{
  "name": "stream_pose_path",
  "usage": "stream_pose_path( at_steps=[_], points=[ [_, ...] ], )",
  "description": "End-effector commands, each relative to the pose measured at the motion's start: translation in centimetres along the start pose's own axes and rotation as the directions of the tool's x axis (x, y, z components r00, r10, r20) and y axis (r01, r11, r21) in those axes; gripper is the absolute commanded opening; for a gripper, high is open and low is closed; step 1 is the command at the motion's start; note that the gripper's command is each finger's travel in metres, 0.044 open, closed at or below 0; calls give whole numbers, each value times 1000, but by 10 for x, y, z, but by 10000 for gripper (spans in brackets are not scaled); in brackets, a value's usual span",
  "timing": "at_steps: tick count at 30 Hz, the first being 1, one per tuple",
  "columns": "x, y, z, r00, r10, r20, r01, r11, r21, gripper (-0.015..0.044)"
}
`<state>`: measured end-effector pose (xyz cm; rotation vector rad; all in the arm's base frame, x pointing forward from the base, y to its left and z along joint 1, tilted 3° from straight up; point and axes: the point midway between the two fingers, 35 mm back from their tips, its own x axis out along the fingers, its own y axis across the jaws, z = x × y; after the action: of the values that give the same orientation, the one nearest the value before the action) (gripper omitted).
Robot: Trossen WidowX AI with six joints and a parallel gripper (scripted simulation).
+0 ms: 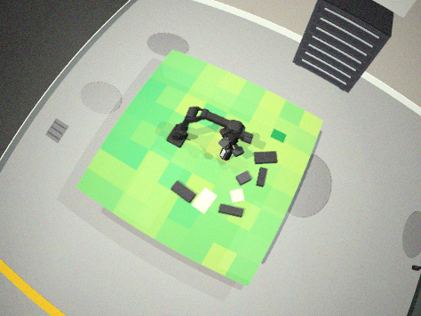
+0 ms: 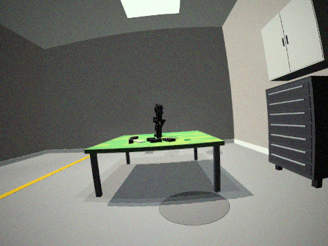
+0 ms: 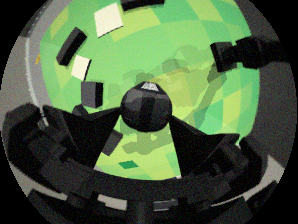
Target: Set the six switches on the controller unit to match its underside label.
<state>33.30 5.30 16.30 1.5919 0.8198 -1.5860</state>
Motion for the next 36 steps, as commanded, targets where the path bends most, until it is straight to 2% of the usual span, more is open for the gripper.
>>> stream_pose_path(
  at_steps=[1, 36],
  points=[
    [5, 0, -6, 1000, -13, -9, 13, 1000, 2, 338],
    [9, 0, -32, 995, -13, -96, 13, 1000, 2, 338]
  ],
)
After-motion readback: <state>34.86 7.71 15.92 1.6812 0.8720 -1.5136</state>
